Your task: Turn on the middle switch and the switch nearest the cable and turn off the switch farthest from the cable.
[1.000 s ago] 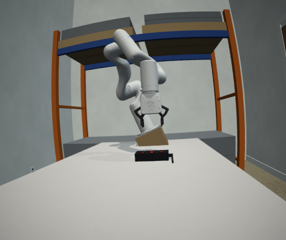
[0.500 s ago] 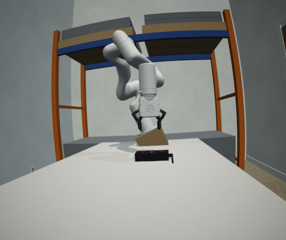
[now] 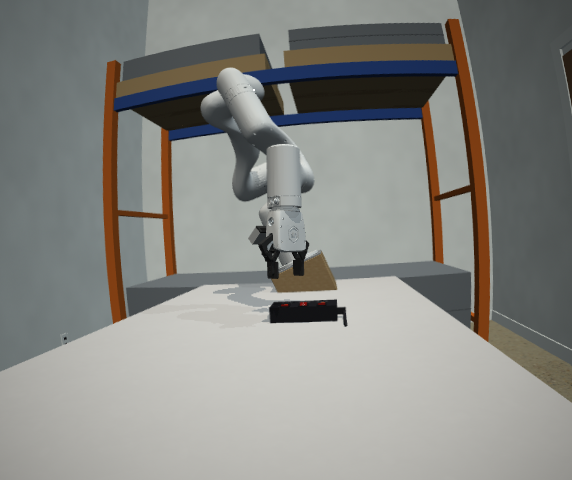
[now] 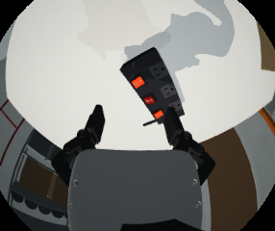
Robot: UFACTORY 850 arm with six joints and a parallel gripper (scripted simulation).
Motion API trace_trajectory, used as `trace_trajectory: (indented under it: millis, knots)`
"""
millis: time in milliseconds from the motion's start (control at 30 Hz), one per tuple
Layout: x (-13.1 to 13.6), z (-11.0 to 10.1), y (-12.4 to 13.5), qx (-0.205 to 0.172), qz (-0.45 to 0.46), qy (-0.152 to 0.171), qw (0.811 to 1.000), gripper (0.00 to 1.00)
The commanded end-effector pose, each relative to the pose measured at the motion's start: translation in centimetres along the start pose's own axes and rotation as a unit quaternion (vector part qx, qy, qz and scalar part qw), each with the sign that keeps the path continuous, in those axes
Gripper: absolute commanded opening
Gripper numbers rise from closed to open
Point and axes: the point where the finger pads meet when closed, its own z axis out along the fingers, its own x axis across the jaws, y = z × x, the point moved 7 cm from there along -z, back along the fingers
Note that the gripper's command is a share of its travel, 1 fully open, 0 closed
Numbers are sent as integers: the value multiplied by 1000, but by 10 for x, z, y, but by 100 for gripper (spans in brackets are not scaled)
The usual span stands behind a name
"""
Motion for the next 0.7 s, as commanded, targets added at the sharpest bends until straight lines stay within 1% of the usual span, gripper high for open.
trace_trajectory:
  millis: [0,133,167,233,267,667]
  knots:
    - [-6,9,-7,-3,-138,12,990,100]
    - [-7,10,-7,-5,-224,15,974,100]
    - [-7,10,-7,-6,-245,17,969,0]
    - [-7,10,-7,-6,-245,17,969,0]
    - [-9,10,-7,-6,-302,26,953,0]
    - [-9,10,-7,-6,-302,26,953,0]
